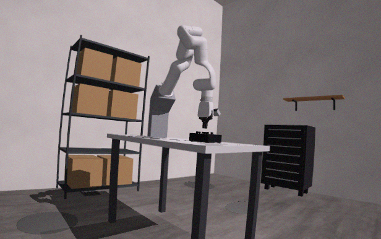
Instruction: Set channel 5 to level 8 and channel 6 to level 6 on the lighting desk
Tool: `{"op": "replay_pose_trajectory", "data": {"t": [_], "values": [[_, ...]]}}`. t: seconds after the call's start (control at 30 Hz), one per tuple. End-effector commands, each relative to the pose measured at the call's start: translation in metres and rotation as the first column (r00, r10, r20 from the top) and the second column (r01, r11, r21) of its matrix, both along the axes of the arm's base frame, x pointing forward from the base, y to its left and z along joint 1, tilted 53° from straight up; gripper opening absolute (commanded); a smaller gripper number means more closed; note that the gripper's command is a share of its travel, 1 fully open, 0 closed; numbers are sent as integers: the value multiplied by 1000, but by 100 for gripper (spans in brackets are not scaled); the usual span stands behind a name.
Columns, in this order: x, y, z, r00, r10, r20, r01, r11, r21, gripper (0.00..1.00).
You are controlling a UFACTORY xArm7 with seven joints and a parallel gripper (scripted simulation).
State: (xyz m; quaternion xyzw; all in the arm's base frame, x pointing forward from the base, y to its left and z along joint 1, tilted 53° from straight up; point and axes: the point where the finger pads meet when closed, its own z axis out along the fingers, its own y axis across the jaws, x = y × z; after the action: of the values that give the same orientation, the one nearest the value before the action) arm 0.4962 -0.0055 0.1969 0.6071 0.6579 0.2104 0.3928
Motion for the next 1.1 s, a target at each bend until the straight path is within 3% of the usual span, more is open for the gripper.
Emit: {"op": "replay_pose_trajectory", "data": {"t": [0.0,1.07], "values": [[2,0,-1,1000,1,1,-1,1000,1,0],[13,-3,-10,1000,1,1,-1,1000,1,0]]}}
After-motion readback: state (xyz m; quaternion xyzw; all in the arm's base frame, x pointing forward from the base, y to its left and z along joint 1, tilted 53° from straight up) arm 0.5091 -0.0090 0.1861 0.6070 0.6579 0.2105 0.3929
